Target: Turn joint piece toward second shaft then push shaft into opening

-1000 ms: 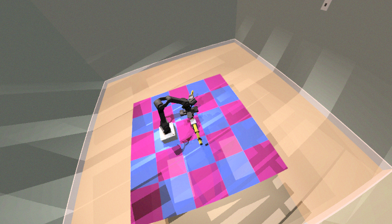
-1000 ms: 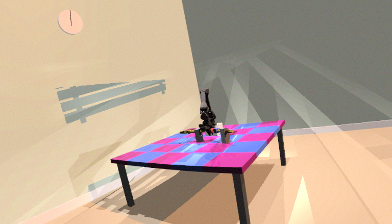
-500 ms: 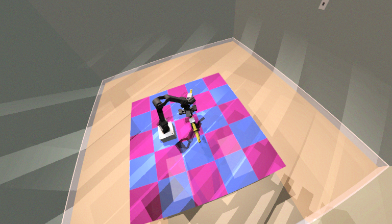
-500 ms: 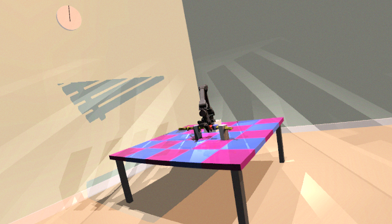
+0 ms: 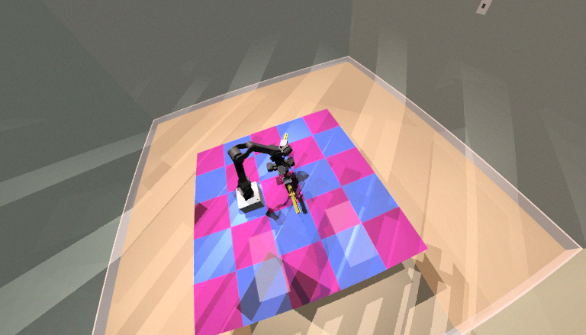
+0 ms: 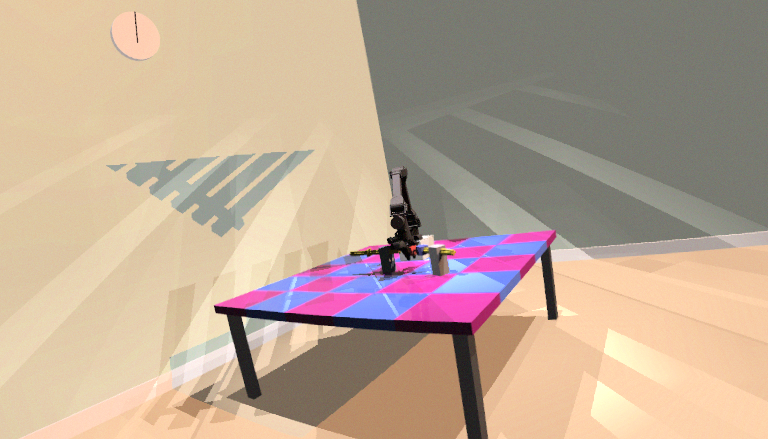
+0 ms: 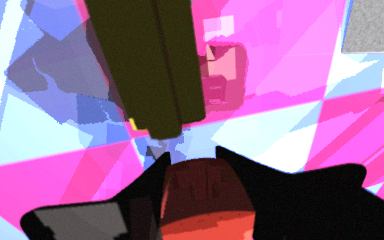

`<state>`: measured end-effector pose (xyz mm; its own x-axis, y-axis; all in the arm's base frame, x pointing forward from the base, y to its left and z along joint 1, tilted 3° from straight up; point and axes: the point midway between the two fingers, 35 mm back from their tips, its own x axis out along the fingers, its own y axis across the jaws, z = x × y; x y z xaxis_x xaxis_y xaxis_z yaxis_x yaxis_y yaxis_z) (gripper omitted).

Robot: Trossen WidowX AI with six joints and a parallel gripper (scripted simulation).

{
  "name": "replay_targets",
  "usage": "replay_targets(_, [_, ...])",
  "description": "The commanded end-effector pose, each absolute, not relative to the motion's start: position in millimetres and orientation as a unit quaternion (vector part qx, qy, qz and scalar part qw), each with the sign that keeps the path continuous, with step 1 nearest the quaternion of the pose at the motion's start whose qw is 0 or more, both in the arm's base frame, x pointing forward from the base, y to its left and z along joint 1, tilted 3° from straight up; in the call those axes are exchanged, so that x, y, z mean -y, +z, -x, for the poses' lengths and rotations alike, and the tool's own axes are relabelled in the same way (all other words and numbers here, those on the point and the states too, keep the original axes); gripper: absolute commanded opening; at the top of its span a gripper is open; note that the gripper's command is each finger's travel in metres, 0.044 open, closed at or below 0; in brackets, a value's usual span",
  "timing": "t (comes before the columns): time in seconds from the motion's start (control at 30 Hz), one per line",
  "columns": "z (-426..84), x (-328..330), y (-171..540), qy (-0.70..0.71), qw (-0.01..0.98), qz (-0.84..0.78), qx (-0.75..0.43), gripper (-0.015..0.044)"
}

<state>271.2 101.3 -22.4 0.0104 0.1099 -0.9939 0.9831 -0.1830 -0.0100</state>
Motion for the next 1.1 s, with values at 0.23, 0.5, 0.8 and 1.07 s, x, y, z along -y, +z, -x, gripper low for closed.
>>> replay_targets(0.23, [-276.1, -100.2, -16.2, -0.525, 0.479, -0.514, -0.48, 0.0])
replay_targets(0.5, [-276.4, -99.8, -15.7, -0.526, 0.485, -0.508, -0.48, 0.0])
replay_targets(0.8, [-276.0, -99.8, -16.0, -0.527, 0.481, -0.511, -0.479, 0.0])
replay_targets(1.07, [-276.0, -99.8, -16.0, -0.527, 0.481, -0.511, -0.479, 0.0079])
